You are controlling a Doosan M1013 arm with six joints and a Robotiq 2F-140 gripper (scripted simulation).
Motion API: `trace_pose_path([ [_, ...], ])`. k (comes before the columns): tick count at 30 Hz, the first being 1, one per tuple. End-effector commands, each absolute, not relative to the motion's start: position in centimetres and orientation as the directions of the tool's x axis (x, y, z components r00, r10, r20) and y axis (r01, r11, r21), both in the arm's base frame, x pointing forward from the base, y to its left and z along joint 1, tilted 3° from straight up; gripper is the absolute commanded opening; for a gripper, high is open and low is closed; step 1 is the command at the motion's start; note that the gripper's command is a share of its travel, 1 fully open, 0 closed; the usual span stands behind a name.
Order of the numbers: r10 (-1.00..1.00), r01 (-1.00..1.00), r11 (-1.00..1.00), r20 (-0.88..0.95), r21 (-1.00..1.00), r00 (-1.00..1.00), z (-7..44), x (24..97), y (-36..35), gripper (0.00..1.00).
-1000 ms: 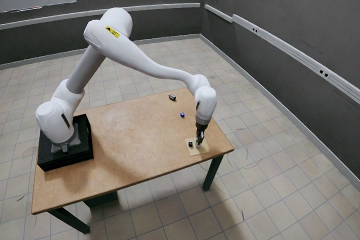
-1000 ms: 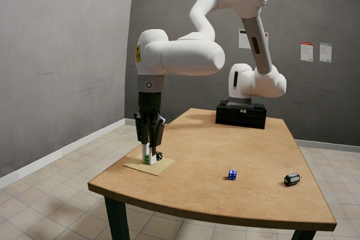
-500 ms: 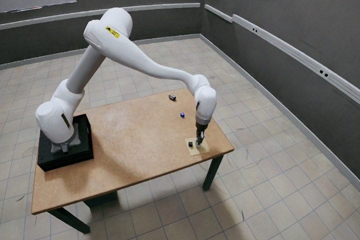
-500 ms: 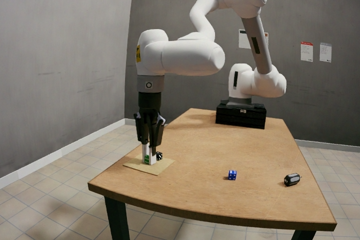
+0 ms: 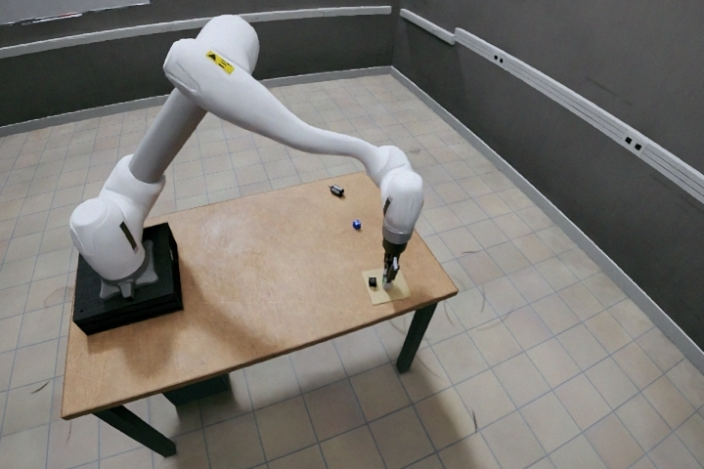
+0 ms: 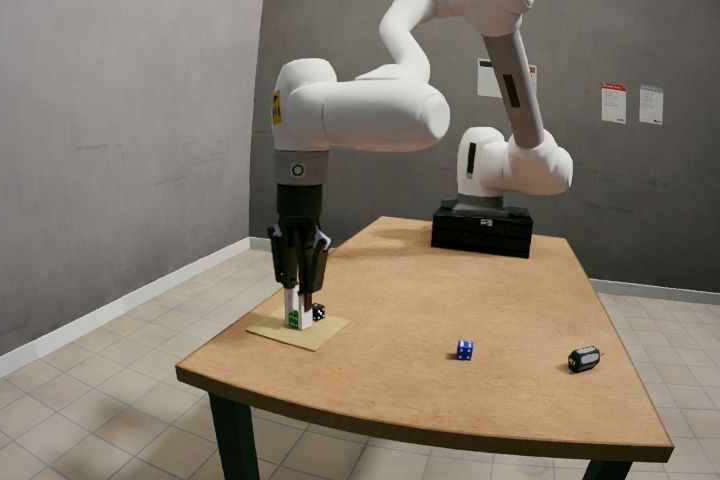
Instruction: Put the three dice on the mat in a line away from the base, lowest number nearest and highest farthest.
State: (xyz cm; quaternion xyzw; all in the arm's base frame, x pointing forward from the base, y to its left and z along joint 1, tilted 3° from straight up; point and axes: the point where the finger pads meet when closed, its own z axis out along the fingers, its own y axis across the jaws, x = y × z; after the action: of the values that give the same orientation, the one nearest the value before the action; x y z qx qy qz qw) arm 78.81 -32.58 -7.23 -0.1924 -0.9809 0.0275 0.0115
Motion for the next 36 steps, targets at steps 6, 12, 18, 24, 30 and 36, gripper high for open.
trace_pose_path([
  [6,0.378,0.377,0.924,0.01,-0.058,-0.926,-7.1,78.88,-32.59,0.21],
  [12,0.378,0.377,0.924,0.01,-0.058,-0.926,-7.1,78.88,-32.59,0.23],
  [18,0.378,0.377,0.924,0.01,-0.058,-0.926,-7.1,78.88,-32.59,0.28],
  [24,0.378,0.377,0.924,0.01,-0.058,-0.926,-7.1,78.88,-32.59,0.32],
  [30,0.378,0.377,0.924,0.01,-0.058,-0.926,-7.1,78.88,-32.59,0.32],
  [36,0.378,0.377,0.924,0.01,-0.058,-0.926,-6.94,78.88,-32.58,0.32],
])
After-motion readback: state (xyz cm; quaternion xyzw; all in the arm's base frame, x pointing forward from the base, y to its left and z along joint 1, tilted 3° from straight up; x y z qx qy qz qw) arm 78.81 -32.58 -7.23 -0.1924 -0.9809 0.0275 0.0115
